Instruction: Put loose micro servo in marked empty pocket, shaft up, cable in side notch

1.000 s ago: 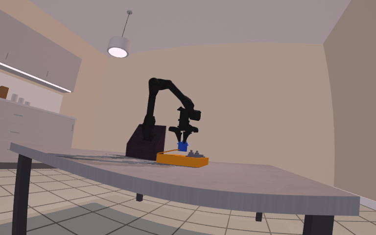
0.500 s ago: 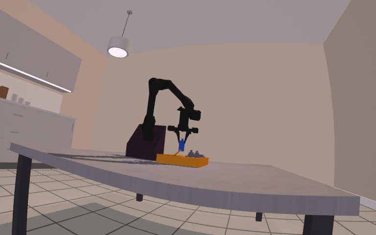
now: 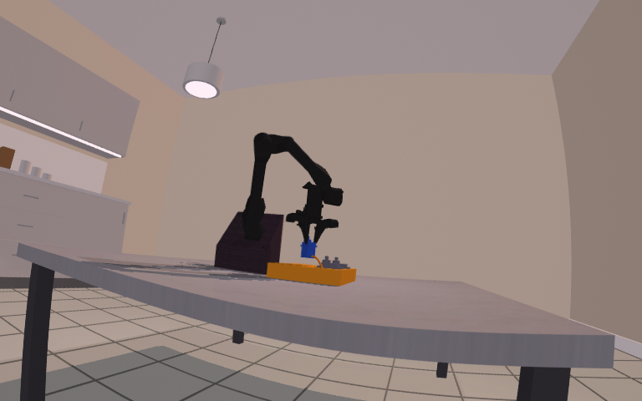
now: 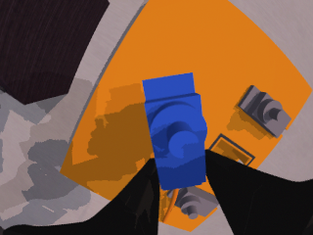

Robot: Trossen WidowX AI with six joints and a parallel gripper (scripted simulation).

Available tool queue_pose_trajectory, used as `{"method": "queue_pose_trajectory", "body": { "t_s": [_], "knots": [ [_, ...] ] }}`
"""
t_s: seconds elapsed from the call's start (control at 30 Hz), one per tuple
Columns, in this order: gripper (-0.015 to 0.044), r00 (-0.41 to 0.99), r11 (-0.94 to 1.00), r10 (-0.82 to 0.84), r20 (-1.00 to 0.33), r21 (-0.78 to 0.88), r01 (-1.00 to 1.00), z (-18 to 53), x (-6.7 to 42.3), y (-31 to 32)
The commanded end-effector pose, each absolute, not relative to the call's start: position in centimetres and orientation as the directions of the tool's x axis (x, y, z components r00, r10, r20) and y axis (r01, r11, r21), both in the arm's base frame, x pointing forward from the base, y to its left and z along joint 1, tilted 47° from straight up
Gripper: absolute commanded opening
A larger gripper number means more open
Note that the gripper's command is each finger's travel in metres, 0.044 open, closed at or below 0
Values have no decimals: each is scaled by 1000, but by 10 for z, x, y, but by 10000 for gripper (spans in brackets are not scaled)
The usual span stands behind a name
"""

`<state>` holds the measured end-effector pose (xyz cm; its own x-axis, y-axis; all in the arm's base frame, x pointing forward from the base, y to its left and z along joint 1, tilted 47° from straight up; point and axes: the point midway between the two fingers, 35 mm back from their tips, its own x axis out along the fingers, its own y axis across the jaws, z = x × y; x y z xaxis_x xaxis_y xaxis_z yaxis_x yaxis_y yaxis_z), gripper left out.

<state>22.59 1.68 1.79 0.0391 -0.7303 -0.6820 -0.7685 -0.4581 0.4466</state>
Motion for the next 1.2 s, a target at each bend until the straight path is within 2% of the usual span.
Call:
{"method": "queue_pose_trajectory", "body": {
  "t_s": [0.0, 0.37, 0.7, 0.93, 1.17],
  "knots": [
    [0, 39, -514, -726, -687, 504, -694, 18, 227, 18],
    [0, 38, -645, -726, -687, 661, -384, 18, 227, 18],
    [0, 38, -687, -726, -687, 724, -60, 18, 227, 18],
    [0, 38, -688, -726, -687, 725, -38, 18, 231, 18],
    [0, 39, -688, -726, -687, 725, -39, 20, 256, 18]
  ]
}}
